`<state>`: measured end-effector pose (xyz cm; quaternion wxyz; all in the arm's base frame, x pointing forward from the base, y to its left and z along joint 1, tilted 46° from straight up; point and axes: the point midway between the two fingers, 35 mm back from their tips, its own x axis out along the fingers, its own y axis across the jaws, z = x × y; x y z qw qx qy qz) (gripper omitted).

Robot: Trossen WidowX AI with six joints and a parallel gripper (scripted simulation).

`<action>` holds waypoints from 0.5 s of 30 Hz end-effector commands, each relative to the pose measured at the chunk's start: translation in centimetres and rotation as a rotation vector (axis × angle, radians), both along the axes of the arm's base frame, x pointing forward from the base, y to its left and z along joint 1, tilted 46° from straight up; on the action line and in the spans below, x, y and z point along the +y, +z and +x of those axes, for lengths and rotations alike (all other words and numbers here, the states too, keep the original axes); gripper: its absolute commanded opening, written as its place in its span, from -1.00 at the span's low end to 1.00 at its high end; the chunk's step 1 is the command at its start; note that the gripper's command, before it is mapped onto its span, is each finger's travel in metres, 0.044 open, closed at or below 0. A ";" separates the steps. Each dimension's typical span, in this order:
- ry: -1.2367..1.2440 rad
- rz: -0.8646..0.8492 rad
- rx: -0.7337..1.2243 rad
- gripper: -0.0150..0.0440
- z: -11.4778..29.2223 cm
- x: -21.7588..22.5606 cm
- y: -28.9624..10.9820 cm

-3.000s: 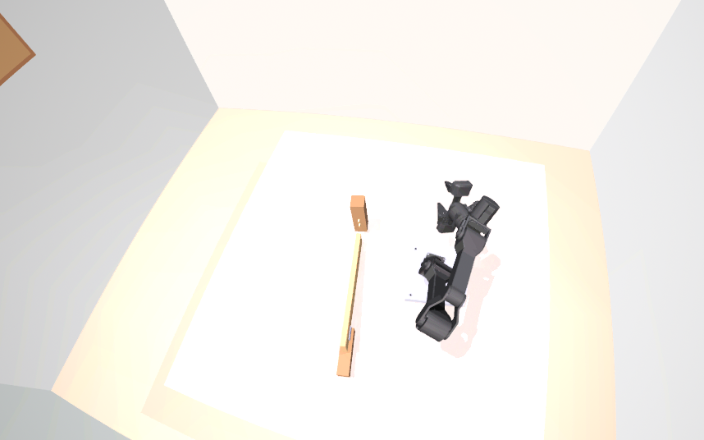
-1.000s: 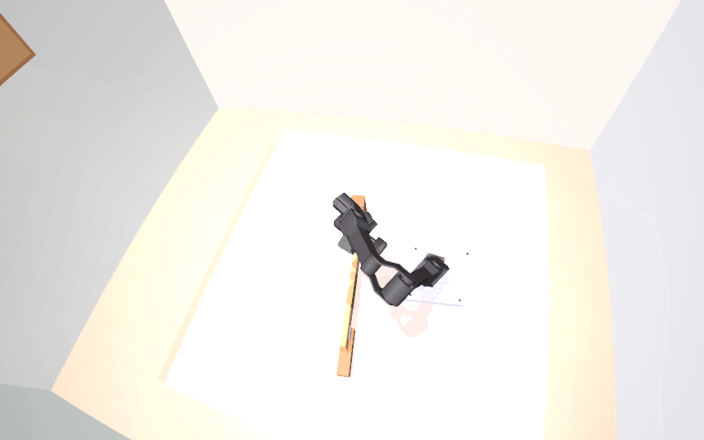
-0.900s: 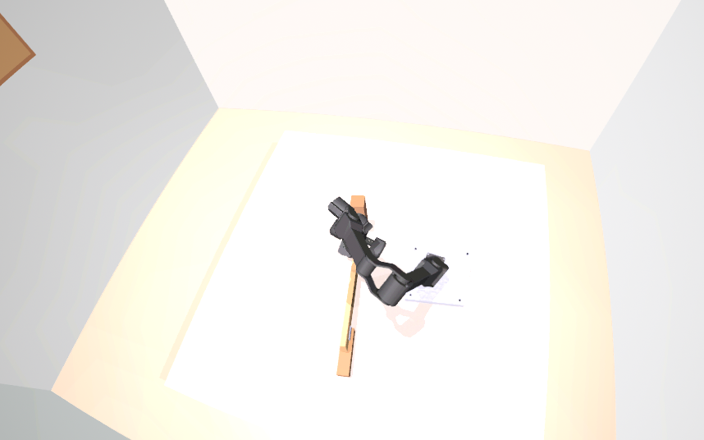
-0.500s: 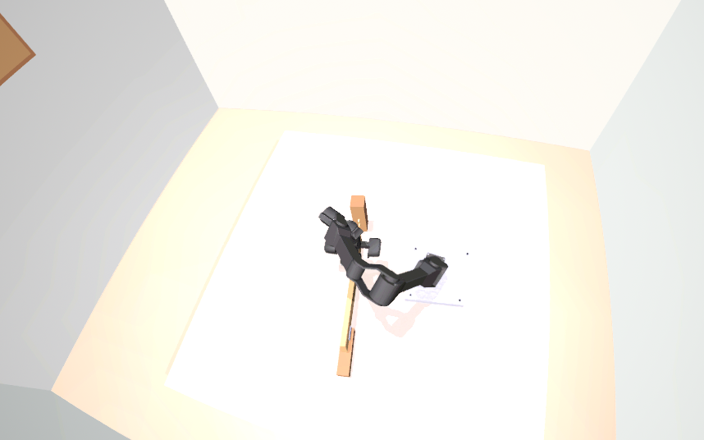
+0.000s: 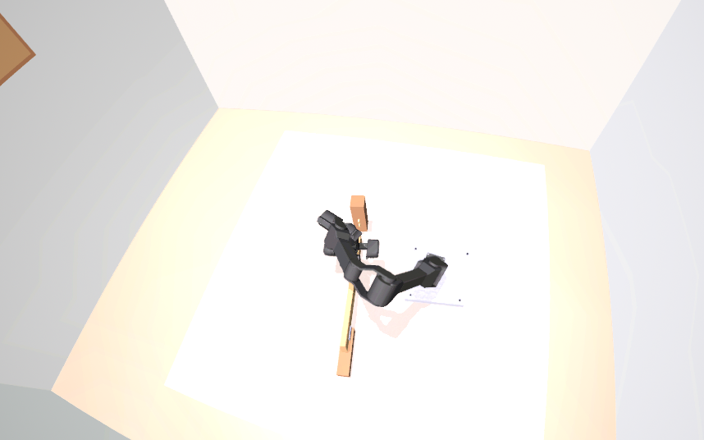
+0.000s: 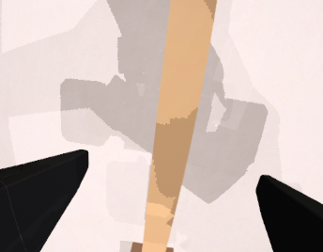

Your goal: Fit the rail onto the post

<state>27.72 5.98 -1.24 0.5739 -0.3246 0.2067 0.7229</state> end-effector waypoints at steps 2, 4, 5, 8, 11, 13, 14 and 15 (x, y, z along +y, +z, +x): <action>-0.004 0.004 0.009 1.00 -0.3 0.7 -0.7; -0.004 0.004 0.009 1.00 -0.3 0.9 -1.0; -0.004 0.004 0.009 1.00 -0.3 1.0 -1.1; -0.004 0.004 0.009 1.00 -0.4 1.4 -1.4; -0.004 0.005 0.009 1.00 -0.5 1.7 -1.8; -0.004 0.005 0.009 1.00 -0.5 2.0 -2.0; -0.004 0.005 0.009 1.00 -0.5 2.1 -2.1; -0.004 0.006 0.009 1.00 -0.6 2.2 -2.2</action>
